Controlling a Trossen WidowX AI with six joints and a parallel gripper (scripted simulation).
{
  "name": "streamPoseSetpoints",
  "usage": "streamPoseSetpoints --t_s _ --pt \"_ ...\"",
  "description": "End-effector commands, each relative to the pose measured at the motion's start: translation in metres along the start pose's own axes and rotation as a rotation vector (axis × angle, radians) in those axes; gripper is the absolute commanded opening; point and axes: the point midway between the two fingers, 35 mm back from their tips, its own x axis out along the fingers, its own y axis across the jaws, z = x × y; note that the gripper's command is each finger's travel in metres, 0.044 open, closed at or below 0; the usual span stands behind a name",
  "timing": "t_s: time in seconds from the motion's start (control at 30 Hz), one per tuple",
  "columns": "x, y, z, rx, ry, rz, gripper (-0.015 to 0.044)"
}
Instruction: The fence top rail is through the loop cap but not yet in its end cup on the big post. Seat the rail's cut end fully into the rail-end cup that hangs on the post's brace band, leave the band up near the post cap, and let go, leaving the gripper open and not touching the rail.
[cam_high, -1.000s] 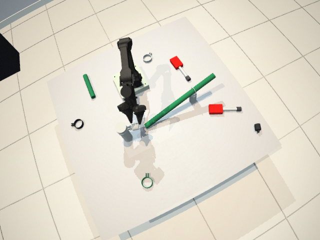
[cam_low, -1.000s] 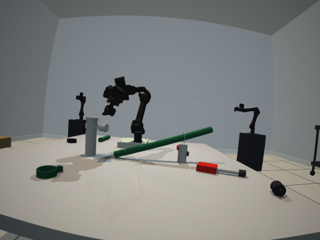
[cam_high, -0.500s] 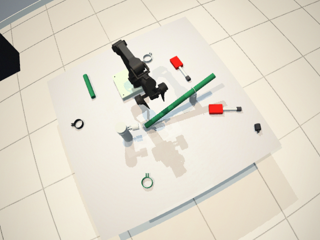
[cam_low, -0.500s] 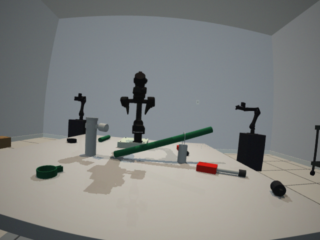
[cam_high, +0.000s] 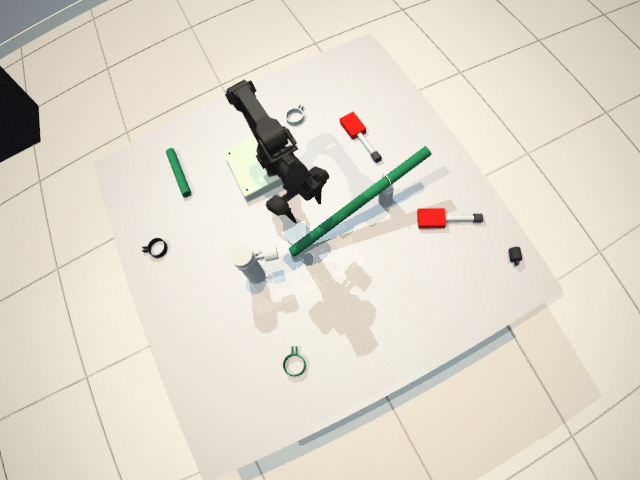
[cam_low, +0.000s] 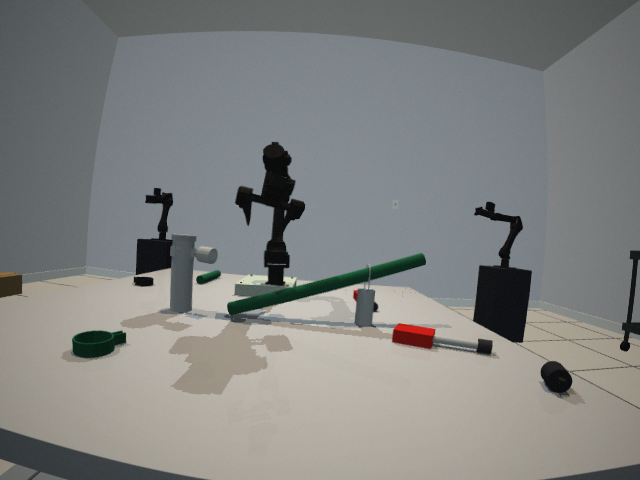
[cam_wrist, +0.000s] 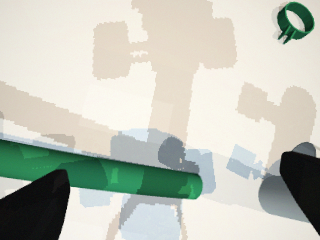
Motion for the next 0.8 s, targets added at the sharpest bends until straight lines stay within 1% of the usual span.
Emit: streamPoseSetpoints --t_s 0.0,0.3,0.37,0.77 --pt "0.011 -0.032 -0.004 -0.281 0.023 -0.037 0.044" --pt "0.024 -0.108 -0.029 -0.903 0.12 -0.1 0.044" --pt "0.025 -0.119 -0.034 -0.991 0.138 -0.103 0.044" --pt "0.025 -0.12 -0.034 -1.002 0.141 -0.104 0.044"
